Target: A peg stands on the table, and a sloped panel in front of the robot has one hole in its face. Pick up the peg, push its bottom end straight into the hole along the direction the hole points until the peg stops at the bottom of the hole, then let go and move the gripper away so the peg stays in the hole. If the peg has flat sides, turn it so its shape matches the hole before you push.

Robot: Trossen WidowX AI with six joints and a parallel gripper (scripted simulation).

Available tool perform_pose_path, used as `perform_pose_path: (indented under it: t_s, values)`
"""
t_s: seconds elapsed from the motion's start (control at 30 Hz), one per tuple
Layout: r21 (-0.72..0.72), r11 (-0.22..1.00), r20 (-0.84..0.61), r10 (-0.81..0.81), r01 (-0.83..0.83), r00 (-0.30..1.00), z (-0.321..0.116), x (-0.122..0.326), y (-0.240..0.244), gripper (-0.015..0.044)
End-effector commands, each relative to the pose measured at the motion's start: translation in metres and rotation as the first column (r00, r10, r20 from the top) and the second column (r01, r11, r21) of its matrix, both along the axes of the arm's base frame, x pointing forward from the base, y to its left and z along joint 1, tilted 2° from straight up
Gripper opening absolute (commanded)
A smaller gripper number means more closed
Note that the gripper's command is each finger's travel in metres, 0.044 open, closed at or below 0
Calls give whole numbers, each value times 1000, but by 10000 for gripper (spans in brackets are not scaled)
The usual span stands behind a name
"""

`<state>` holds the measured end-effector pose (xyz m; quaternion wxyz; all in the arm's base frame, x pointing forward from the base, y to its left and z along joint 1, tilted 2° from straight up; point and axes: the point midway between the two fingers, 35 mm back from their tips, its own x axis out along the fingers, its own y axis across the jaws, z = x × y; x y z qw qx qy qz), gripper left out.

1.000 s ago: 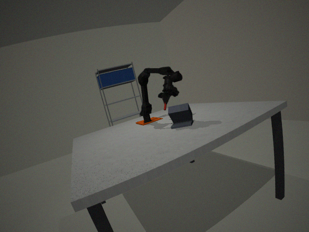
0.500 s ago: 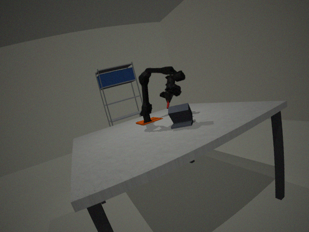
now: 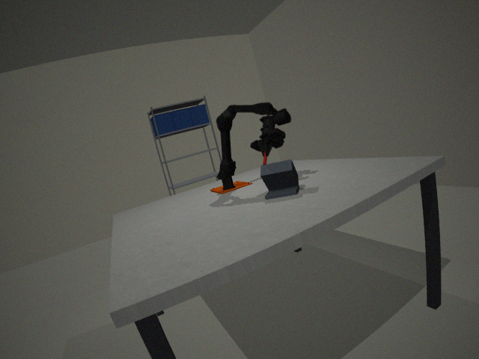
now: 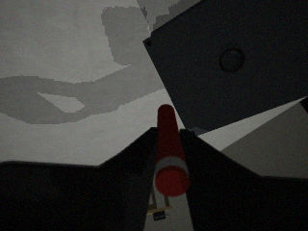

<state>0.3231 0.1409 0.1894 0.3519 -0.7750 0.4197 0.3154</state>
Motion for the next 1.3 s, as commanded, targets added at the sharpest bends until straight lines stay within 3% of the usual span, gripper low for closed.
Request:
perform_pose_path:
  t_s: [0.0,1.27]
  values:
    - [-16,999,8,30,-29,1000,2,0,6,0]
    - [-154,956,51,259,-249,964,14,-10,60,0]
